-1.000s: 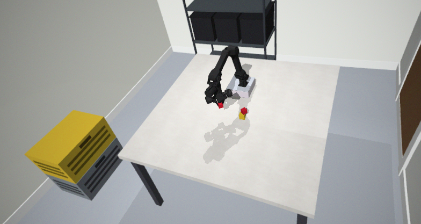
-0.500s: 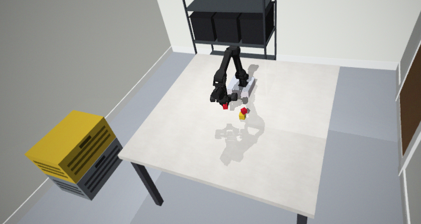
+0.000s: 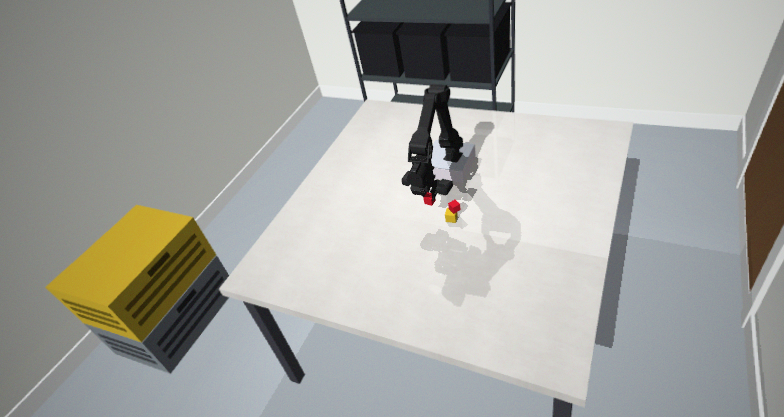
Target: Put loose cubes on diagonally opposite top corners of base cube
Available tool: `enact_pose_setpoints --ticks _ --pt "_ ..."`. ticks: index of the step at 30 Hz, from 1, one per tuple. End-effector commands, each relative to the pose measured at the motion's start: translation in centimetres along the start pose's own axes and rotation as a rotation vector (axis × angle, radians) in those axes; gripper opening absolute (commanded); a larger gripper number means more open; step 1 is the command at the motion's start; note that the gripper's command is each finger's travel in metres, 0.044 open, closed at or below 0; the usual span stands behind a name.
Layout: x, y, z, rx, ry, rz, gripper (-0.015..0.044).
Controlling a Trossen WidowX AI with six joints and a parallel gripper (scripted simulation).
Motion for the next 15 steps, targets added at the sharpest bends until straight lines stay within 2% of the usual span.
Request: enact_pose_setpoints --ticks 1,15 --pt "0.0 0.9 0.5 -0.104 -0.001 -0.002 0.0105" --pt "-0.1 4.0 2.4 -0.478 0.002 -0.004 0.0105"
Point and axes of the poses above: the point midway between the two fingers, 35 mm back from their tips, its own x axis back along the fingers, its own y axis across the jaws, z = x × y, the point moved 1 cm from there along x, back along the fingers, and after that the axes turned 13 degrees about -x, right-handed, at the moved point
